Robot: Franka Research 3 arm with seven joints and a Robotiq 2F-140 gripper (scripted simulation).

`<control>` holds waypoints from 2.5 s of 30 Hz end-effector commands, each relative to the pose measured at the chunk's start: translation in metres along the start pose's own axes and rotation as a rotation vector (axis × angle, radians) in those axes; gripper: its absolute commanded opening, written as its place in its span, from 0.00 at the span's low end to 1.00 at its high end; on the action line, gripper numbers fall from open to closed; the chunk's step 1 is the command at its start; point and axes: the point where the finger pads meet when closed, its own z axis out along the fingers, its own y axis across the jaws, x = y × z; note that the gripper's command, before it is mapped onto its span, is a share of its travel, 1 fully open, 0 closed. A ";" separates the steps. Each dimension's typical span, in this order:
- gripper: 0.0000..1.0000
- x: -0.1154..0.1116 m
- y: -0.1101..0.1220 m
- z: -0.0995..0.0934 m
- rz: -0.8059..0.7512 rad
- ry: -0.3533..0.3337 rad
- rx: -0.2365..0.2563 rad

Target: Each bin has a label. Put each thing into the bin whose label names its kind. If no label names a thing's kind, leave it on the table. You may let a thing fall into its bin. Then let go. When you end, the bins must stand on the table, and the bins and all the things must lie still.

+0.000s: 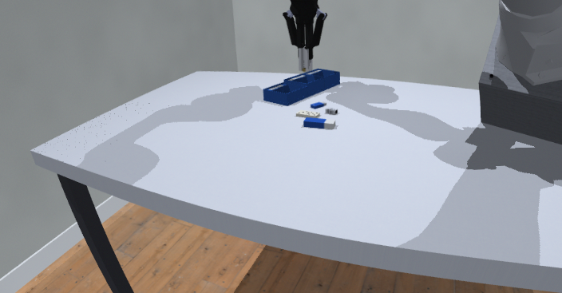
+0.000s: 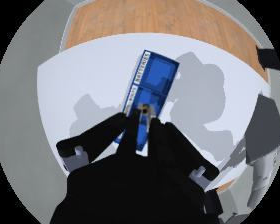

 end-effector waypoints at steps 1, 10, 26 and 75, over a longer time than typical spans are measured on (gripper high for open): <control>0.07 -0.003 0.003 0.001 0.147 -0.009 -0.029; 0.07 -0.003 0.004 0.001 0.147 -0.009 -0.029; 0.07 -0.002 0.003 0.001 0.147 -0.009 -0.029; 0.19 -0.003 0.002 0.037 0.147 -0.009 -0.029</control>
